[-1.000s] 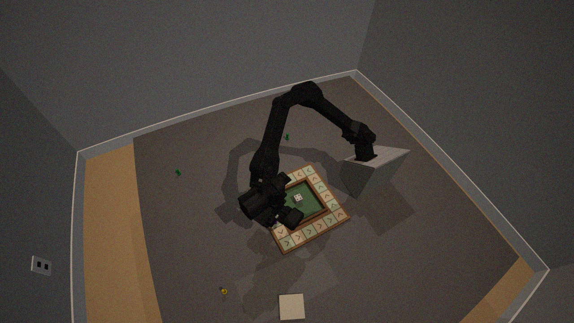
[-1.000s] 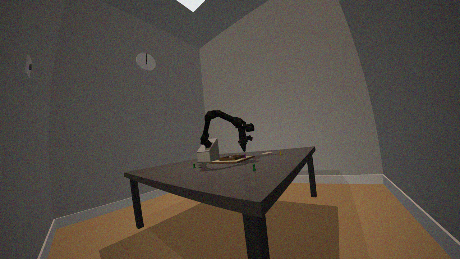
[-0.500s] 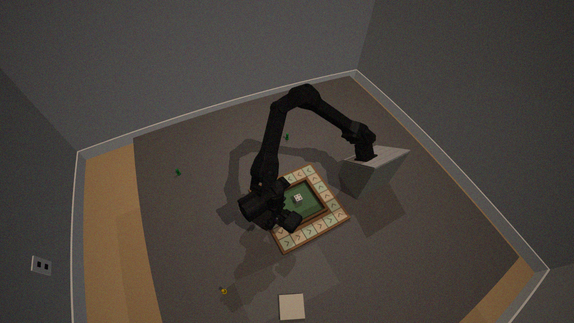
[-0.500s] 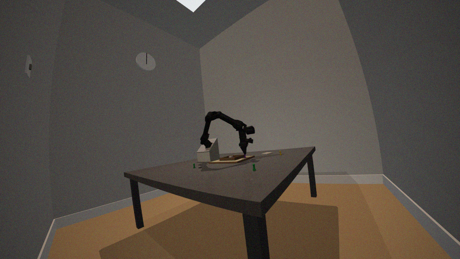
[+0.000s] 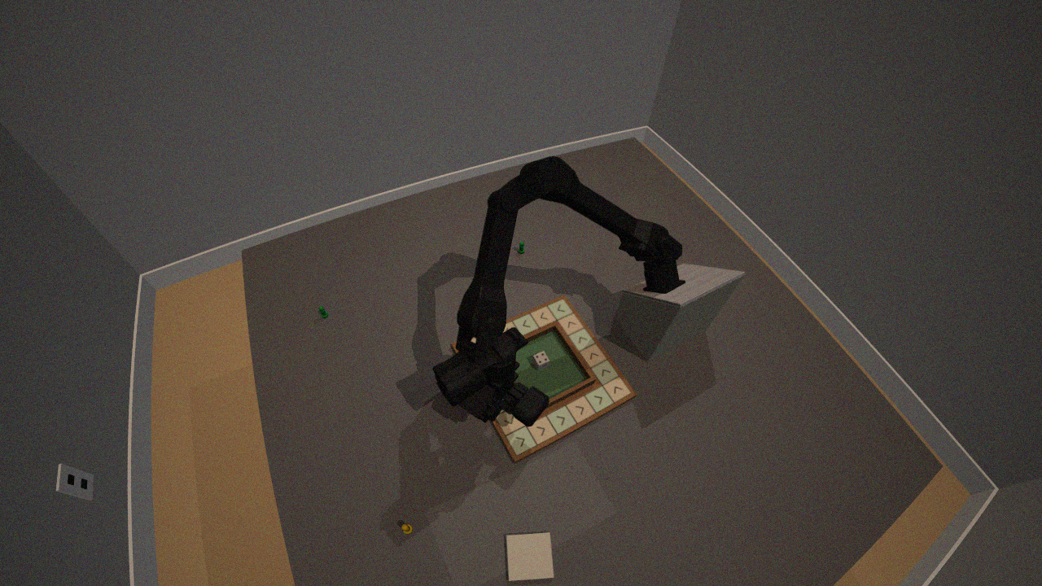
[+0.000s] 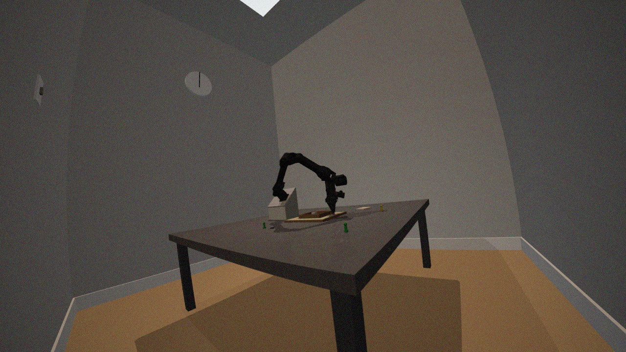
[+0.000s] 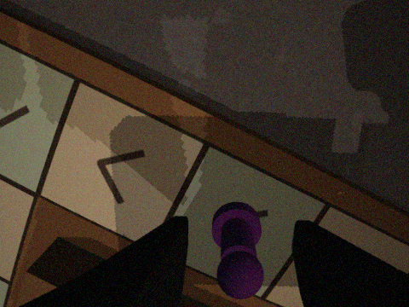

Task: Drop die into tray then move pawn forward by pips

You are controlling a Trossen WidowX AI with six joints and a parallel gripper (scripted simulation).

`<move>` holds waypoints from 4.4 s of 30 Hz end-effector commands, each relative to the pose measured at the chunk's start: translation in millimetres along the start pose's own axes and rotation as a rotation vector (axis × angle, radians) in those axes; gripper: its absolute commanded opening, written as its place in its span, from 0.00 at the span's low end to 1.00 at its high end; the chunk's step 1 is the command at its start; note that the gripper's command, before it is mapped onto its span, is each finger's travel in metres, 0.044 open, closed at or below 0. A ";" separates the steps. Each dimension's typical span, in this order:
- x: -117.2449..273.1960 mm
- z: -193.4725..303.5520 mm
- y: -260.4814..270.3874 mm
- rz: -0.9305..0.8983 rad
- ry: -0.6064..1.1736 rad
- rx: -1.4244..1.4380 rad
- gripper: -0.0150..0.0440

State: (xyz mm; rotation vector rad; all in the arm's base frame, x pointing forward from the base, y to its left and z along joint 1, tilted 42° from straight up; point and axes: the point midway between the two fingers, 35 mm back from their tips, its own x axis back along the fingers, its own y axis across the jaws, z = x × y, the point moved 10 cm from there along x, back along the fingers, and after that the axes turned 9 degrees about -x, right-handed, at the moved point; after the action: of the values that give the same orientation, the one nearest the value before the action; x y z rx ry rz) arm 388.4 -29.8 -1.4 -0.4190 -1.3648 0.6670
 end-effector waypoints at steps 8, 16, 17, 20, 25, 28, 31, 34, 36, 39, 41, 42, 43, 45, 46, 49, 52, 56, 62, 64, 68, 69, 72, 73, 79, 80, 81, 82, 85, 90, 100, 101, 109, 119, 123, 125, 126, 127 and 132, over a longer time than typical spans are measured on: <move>-3.1 2.4 0.8 0.004 0.009 0.007 0.26; 25.4 -2.1 1.3 0.000 0.007 0.008 0.25; 33.8 -2.9 1.5 -0.001 0.006 0.008 0.25; 59.2 -4.1 2.0 -0.003 0.006 0.008 0.25; 102.5 -1.7 2.7 -0.002 0.006 0.008 0.25; 122.8 1.2 2.9 -0.001 0.007 0.008 0.25; 124.3 1.5 2.9 -0.001 0.008 0.007 0.25; 122.4 2.2 6.0 -0.001 0.007 0.008 0.25; 117.1 4.3 14.7 -0.001 0.007 0.008 0.25; 108.3 8.7 28.7 -0.002 0.007 0.008 0.25; 102.5 12.1 37.8 -0.003 0.007 0.008 0.25; 99.6 14.0 42.3 -0.003 0.007 0.008 0.25; 96.7 16.0 46.7 -0.003 0.007 0.008 0.25; 90.9 20.2 55.4 -0.004 0.007 0.008 0.25; 88.0 22.4 59.6 -0.004 0.007 0.009 0.25; 79.4 29.8 72.0 -0.004 0.007 0.009 0.25; 70.9 37.9 83.7 -0.004 0.008 0.009 0.25; 59.7 50.0 98.2 -0.004 0.008 0.009 0.25; 47.6 64.9 112.9 -0.003 0.009 0.009 0.25; 47.6 64.9 112.9 -0.003 0.009 0.009 0.25; 44.7 64.8 112.9 -0.003 0.009 0.009 0.25; 41.6 64.7 112.9 -0.003 0.009 0.009 0.25; 28.5 64.7 112.9 -0.003 0.009 0.009 0.25; 22.3 64.8 112.9 -0.002 0.009 0.009 0.25; 12.3 65.4 112.8 -0.002 0.009 0.009 0.25; 12.3 65.4 112.8 -0.002 0.009 0.009 0.25; 12.3 65.4 112.8 -0.002 0.009 0.009 0.25; 12.1 65.4 112.8 -0.002 0.009 0.009 0.25; 9.8 65.4 112.8 -0.002 0.009 0.009 0.25; 2.4 65.4 112.8 -0.001 0.010 0.009 0.25; 2.2 62.1 112.6 -0.008 -0.002 0.001 0.43; 2.2 62.1 112.6 -0.008 -0.002 0.001 0.48; 40.8 60.0 113.4 -0.005 0.006 0.008 0.83; 72.8 80.5 100.0 -0.004 0.010 -0.065 1.00; 100.3 117.8 79.5 -0.004 0.011 -0.187 1.00; 110.9 137.9 70.0 -0.003 0.012 -0.248 1.00; 115.4 148.2 65.5 -0.003 0.013 -0.278 1.00; 119.3 158.7 61.1 -0.002 0.014 -0.309 1.00; 124.3 160.4 57.9 -0.006 -0.002 -0.332 1.00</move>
State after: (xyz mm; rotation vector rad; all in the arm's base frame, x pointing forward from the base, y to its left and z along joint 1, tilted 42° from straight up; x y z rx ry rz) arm 222.4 77.0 87.9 -0.6852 -1.4754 0.4362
